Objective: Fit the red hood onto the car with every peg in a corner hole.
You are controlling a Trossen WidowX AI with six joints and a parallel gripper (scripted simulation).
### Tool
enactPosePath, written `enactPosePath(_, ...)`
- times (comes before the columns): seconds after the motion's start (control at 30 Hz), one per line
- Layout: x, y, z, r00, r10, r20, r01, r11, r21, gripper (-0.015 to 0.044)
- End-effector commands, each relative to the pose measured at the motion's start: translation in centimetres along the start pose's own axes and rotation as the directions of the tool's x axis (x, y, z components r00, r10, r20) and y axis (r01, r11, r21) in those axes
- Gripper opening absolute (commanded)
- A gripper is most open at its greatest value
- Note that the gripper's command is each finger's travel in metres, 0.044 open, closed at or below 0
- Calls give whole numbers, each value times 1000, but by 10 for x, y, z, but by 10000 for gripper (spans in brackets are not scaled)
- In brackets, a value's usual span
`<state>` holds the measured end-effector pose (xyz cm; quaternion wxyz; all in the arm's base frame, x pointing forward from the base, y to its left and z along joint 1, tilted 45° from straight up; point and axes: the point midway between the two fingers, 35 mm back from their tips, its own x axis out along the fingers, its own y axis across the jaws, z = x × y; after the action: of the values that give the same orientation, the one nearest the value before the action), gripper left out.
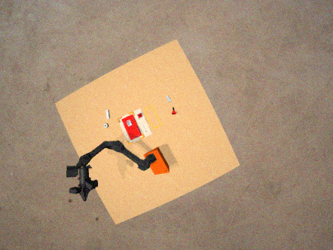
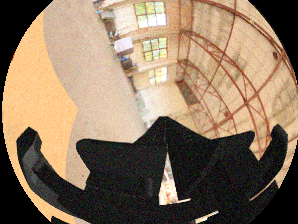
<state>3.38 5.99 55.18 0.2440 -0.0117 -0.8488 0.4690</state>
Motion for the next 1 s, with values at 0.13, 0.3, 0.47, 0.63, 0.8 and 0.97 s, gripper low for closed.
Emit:
enactPosePath(0.13,41,7,40,972,-15,233,-29,982,185,131)
enactPosePath(0.3,74,10,105,856,-46,515,-169,916,363,262)
enactPosePath(0.47,80,6,184,636,-79,768,-412,807,424,394)
enactPosePath(0.63,56,-1,258,354,-95,930,-655,685,319,440)
enactPosePath(0.8,12,-7,313,76,-87,993,-814,570,112,440)
enactPosePath(0.97,-47,-8,353,-198,-49,979,-879,451,-155,440)
